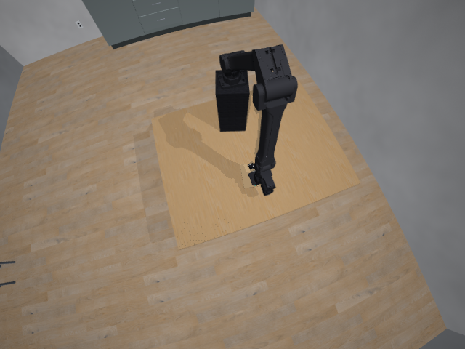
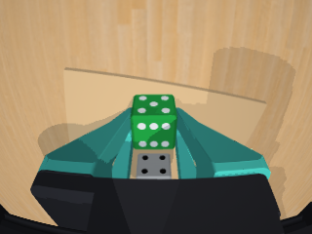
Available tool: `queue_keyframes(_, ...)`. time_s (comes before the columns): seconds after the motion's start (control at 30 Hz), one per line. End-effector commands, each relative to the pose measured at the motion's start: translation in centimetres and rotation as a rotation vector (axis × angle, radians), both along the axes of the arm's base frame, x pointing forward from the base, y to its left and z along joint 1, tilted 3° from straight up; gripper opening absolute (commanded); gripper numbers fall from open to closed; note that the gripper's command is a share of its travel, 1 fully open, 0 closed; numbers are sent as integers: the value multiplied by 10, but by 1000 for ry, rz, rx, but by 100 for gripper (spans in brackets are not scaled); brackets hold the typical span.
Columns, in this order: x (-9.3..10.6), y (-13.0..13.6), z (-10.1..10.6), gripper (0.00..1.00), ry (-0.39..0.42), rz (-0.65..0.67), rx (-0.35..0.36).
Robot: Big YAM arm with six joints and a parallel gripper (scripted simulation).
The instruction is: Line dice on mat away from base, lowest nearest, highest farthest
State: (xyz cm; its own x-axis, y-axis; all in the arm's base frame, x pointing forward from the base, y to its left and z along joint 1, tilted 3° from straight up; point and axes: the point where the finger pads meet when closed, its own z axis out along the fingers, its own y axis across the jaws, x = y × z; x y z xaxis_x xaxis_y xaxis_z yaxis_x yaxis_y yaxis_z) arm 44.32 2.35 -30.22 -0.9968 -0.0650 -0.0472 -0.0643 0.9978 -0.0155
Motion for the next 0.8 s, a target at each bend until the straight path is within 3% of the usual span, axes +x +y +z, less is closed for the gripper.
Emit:
queue_keyframes(0.0, 18, -6, 8, 28, -33, -8, 3)
queue_keyframes(0.27, 18, -6, 8, 39, -33, -8, 3)
queue_keyframes(0.63, 18, -6, 8, 39, -33, -8, 3)
queue_keyframes(0.77, 14, -6, 18, 39, -27, -9, 3)
